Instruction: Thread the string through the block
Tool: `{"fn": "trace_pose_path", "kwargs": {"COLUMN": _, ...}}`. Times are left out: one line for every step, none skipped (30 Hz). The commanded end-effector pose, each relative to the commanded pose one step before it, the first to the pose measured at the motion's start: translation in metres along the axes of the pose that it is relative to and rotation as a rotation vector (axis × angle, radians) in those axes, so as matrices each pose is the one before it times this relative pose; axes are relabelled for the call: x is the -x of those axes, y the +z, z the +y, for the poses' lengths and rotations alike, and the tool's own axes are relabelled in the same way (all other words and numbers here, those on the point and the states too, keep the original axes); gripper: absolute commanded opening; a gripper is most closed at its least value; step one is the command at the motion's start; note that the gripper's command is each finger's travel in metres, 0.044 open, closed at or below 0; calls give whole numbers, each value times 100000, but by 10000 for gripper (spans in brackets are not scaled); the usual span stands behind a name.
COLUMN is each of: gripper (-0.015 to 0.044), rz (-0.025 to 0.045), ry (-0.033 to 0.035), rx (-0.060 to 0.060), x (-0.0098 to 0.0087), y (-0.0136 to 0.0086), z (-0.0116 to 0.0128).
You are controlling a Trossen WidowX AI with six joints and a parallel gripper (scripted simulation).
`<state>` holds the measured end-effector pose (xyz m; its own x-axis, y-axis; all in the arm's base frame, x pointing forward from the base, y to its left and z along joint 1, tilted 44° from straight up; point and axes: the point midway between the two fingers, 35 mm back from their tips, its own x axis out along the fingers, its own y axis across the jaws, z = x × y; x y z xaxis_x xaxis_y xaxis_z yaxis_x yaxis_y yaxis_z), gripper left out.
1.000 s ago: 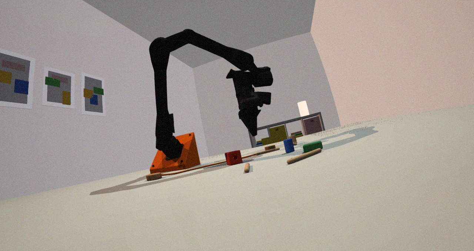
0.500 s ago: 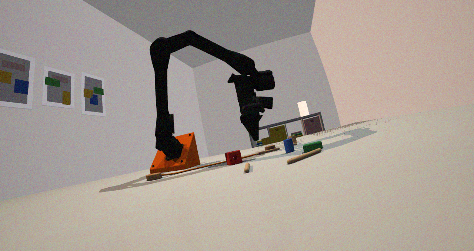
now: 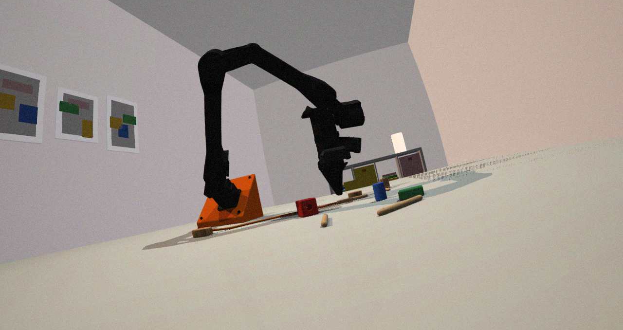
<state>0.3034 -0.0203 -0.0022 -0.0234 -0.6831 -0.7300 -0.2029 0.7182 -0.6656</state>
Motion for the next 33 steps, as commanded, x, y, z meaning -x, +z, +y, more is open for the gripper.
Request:
{"fn": "trace_pose_path", "kwargs": {"gripper": 124, "rz": 119, "ry": -605, "rx": 635, "x": -620, "y": -82, "z": -48}}
{"fn": "trace_pose_path", "kwargs": {"gripper": 124, "rz": 7, "ry": -19, "rx": -2, "x": -161, "y": -12, "z": -4}}
{"fn": "trace_pose_path", "kwargs": {"gripper": 124, "rz": 7, "ry": -20, "rx": -3, "x": -161, "y": -13, "z": -4}}
{"fn": "trace_pose_path", "kwargs": {"gripper": 124, "rz": 8, "ry": -21, "rx": -3, "x": -161, "y": -14, "z": -4}}
{"fn": "trace_pose_path", "kwargs": {"gripper": 124, "rz": 8, "ry": -22, "rx": -3, "x": -160, "y": -15, "z": -5}}
{"fn": "trace_pose_path", "kwargs": {"gripper": 124, "rz": 9, "ry": -22, "rx": -3, "x": -160, "y": -16, "z": -5}}
{"fn": "trace_pose_path", "kwargs": {"gripper": 124, "rz": 10, "ry": -23, "rx": -3, "x": -160, "y": -17, "z": -5}}
{"fn": "trace_pose_path", "kwargs": {"gripper": 124, "rz": 10, "ry": -24, "rx": -3, "x": -159, "y": -18, "z": -5}}
{"fn": "trace_pose_path", "kwargs": {"gripper": 124, "rz": 9, "ry": -20, "rx": -2, "x": -127, "y": -15, "z": -4}}
{"fn": "trace_pose_path", "kwargs": {"gripper": 124, "rz": 6, "ry": -12, "rx": -2, "x": -77, "y": -9, "z": -3}}
{"fn": "trace_pose_path", "kwargs": {"gripper": 124, "rz": 2, "ry": -4, "rx": -1, "x": -26, "y": -3, "z": -1}}
{"fn": "trace_pose_path", "kwargs": {"gripper": 124, "rz": 0, "ry": 0, "rx": 0, "x": 0, "y": 0, "z": 0}}
{"fn": "trace_pose_path", "kwargs": {"gripper": 98, "rz": 86, "ry": 568, "rx": -604, "x": 183, "y": 30, "z": 32}}
{"fn": "trace_pose_path", "kwargs": {"gripper": 72, "rz": 0, "ry": 0, "rx": 0, "x": 0, "y": 0, "z": 0}}
{"fn": "trace_pose_path", "kwargs": {"gripper": 46, "rz": 0, "ry": 0, "rx": 0, "x": 0, "y": 0, "z": 0}}
{"fn": "trace_pose_path", "kwargs": {"gripper": 19, "rz": 0, "ry": 0, "rx": 0, "x": 0, "y": 0, "z": 0}}
{"fn": "trace_pose_path", "kwargs": {"gripper": 0, "rz": 0, "ry": 0, "rx": 0, "x": 0, "y": 0, "z": 0}}
{"fn": "trace_pose_path", "kwargs": {"gripper": 0, "rz": 0, "ry": 0, "rx": 0, "x": 0, "y": 0, "z": 0}}
{"fn": "trace_pose_path", "kwargs": {"gripper": 0, "rz": 0, "ry": 0, "rx": 0, "x": 0, "y": 0, "z": 0}}
{"fn": "trace_pose_path", "kwargs": {"gripper": 0, "rz": 0, "ry": 0, "rx": 0, "x": 0, "y": 0, "z": 0}}
{"fn": "trace_pose_path", "kwargs": {"gripper": 0, "rz": 0, "ry": 0, "rx": 0, "x": 0, "y": 0, "z": 0}}
{"fn": "trace_pose_path", "kwargs": {"gripper": 0, "rz": 0, "ry": 0, "rx": 0, "x": 0, "y": 0, "z": 0}}
{"fn": "trace_pose_path", "kwargs": {"gripper": 0, "rz": 0, "ry": 0, "rx": 0, "x": 0, "y": 0, "z": 0}}
{"fn": "trace_pose_path", "kwargs": {"gripper": 0, "rz": 0, "ry": 0, "rx": 0, "x": 0, "y": 0, "z": 0}}
{"fn": "trace_pose_path", "kwargs": {"gripper": 0, "rz": -2, "ry": 3, "rx": 1, "x": 21, "y": 3, "z": 1}}
{"fn": "trace_pose_path", "kwargs": {"gripper": 0, "rz": -5, "ry": 10, "rx": 2, "x": 63, "y": 8, "z": 3}}
{"fn": "trace_pose_path", "kwargs": {"gripper": 0, "rz": -8, "ry": 16, "rx": 3, "x": 105, "y": 12, "z": 4}}
{"fn": "trace_pose_path", "kwargs": {"gripper": 0, "rz": -9, "ry": 19, "rx": 4, "x": 127, "y": 14, "z": 5}}
{"fn": "trace_pose_path", "kwargs": {"gripper": 0, "rz": -9, "ry": 18, "rx": 4, "x": 127, "y": 14, "z": 5}}
{"fn": "trace_pose_path", "kwargs": {"gripper": 0, "rz": -8, "ry": 18, "rx": 4, "x": 127, "y": 13, "z": 5}}
{"fn": "trace_pose_path", "kwargs": {"gripper": 0, "rz": -8, "ry": 17, "rx": 4, "x": 128, "y": 12, "z": 5}}
{"fn": "trace_pose_path", "kwargs": {"gripper": 0, "rz": -7, "ry": 17, "rx": 4, "x": 128, "y": 12, "z": 5}}
{"fn": "trace_pose_path", "kwargs": {"gripper": 0, "rz": -7, "ry": 16, "rx": 4, "x": 128, "y": 11, "z": 5}}
